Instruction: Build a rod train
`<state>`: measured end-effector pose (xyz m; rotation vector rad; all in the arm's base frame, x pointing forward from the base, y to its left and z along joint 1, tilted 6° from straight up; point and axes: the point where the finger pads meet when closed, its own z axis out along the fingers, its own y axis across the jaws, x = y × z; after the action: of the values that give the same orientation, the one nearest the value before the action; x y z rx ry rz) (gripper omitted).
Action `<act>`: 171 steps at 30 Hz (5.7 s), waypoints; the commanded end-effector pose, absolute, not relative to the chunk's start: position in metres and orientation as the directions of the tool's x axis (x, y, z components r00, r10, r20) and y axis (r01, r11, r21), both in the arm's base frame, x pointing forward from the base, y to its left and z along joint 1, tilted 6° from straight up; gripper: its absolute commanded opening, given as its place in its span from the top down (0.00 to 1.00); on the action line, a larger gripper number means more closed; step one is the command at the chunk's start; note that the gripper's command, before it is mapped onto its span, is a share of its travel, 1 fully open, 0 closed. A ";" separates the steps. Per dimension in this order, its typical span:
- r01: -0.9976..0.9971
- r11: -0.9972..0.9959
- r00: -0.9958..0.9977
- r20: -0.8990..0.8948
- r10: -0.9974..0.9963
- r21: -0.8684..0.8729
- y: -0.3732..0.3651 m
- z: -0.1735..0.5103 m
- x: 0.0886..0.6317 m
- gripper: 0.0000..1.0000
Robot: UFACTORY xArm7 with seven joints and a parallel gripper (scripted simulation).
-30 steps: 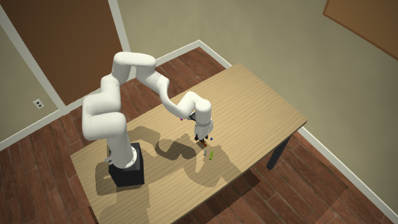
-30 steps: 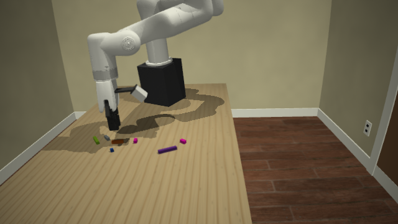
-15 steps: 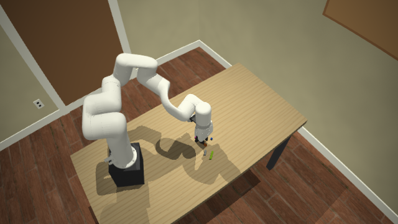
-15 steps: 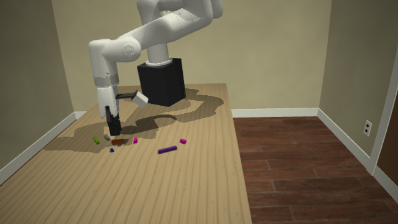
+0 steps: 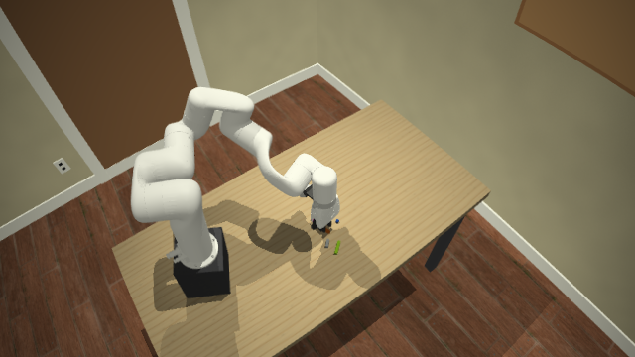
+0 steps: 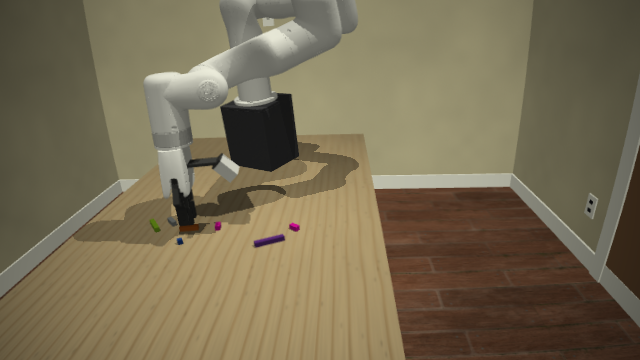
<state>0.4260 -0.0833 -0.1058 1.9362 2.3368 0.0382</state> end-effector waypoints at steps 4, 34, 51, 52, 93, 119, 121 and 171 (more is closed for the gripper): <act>0.978 0.188 -0.182 -0.067 0.981 0.090 -0.084 -0.109 0.428 0.76; 0.978 0.188 -0.182 -0.067 0.981 0.090 -0.084 -0.109 0.428 0.76; 0.978 0.188 -0.182 -0.067 0.981 0.090 -0.084 -0.109 0.428 0.76; 0.978 0.188 -0.182 -0.067 0.981 0.090 -0.084 -0.109 0.428 0.76; 0.978 0.188 -0.182 -0.067 0.981 0.090 -0.084 -0.109 0.429 0.76; 0.978 0.188 -0.182 -0.067 0.981 0.090 -0.085 -0.119 0.430 0.76; 0.978 0.188 -0.182 -0.067 0.981 0.090 -0.085 -0.121 0.430 0.76; 0.978 0.188 -0.182 -0.067 0.981 0.090 -0.085 -0.123 0.430 0.96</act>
<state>0.4293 -0.0846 -0.1247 1.9362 2.3368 0.0383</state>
